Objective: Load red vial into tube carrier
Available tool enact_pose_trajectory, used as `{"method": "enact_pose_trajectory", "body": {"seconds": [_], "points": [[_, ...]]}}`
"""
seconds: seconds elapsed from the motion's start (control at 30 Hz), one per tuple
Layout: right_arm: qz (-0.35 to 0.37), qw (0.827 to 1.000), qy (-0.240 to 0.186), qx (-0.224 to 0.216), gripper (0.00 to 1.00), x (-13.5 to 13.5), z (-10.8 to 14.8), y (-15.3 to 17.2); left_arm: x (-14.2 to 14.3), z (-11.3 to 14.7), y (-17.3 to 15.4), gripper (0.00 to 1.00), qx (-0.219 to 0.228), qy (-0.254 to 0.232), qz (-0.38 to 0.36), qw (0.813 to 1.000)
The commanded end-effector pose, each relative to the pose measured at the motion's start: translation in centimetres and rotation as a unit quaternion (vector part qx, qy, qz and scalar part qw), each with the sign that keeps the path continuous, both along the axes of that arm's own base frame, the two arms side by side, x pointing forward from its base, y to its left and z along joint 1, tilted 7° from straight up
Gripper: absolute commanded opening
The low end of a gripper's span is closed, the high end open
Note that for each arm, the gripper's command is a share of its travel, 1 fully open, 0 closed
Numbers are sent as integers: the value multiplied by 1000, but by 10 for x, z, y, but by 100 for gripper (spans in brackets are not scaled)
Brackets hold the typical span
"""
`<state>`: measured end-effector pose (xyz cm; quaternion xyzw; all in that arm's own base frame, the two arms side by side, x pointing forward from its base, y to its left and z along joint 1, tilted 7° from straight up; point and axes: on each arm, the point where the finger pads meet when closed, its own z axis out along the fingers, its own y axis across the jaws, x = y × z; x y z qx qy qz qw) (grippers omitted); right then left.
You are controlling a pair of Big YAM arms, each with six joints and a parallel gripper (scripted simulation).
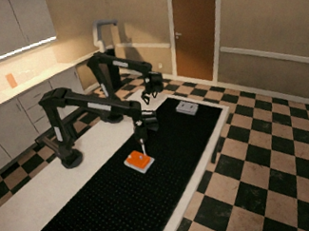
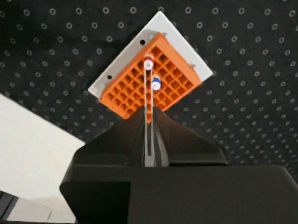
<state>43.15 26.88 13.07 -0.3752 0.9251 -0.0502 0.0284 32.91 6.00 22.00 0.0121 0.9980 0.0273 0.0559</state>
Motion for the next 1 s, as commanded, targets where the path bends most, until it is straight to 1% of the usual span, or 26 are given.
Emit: {"method": "enact_pose_trajectory", "body": {"seconds": [0.0,0.97], "points": [[0,1000,3,-4,7,4,-9,-4,18,20,3,100,3,-16,-6,1000],[0,1000,3,-4,7,4,-12,-4,18,20,3,100,3,-16,-6,1000]]}}
